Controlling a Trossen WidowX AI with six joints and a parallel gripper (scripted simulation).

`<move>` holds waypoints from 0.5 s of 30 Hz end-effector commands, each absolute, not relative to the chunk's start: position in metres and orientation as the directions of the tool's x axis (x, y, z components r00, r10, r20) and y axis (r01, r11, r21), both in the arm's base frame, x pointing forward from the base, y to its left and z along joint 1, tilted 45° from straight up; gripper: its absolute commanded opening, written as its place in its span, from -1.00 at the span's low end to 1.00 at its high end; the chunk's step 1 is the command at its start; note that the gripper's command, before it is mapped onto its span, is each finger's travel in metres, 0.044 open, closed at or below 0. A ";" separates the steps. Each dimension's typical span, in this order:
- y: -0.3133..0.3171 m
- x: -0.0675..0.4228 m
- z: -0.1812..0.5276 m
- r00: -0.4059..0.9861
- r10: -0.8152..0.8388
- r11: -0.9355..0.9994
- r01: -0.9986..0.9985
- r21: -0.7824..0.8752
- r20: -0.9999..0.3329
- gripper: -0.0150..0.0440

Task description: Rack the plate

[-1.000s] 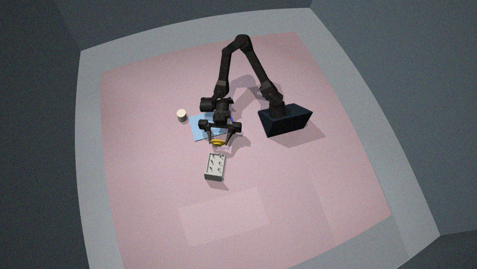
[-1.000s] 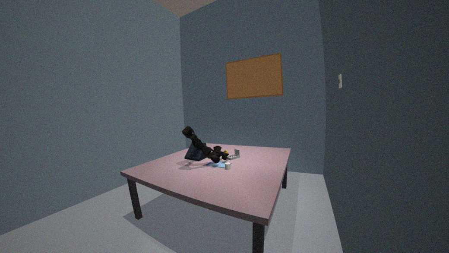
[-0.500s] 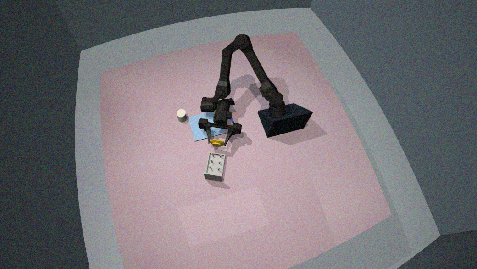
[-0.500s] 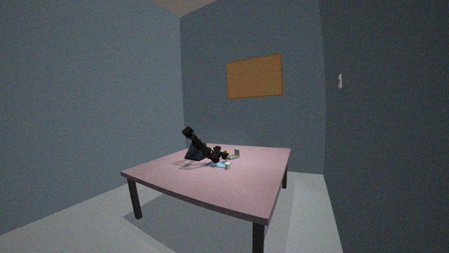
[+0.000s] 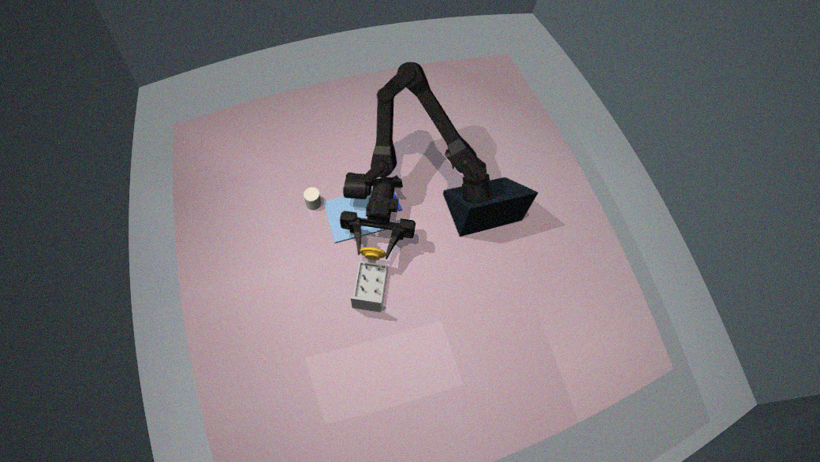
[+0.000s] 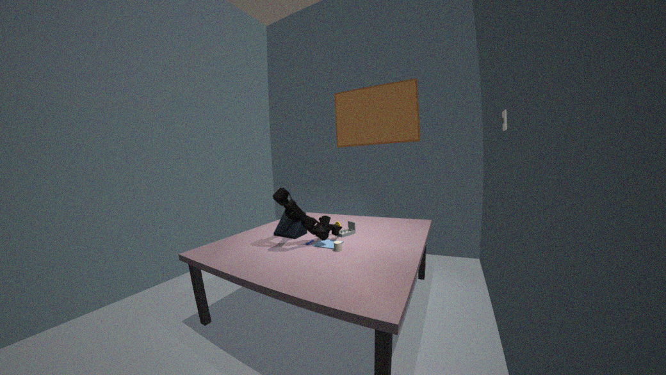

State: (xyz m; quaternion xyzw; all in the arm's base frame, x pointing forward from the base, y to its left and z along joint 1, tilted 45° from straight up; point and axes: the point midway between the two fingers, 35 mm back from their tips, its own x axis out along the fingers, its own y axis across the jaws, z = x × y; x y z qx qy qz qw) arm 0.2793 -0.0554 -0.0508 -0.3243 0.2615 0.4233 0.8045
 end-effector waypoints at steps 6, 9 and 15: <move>-0.047 0.286 -0.061 0.505 0.512 0.431 -0.851 -0.300 -0.695 -0.49; -0.047 0.286 -0.061 0.505 0.512 0.431 -0.851 -0.300 -0.695 -0.49; -0.040 0.293 -0.070 0.505 0.516 0.428 -0.851 -0.303 -0.692 -0.49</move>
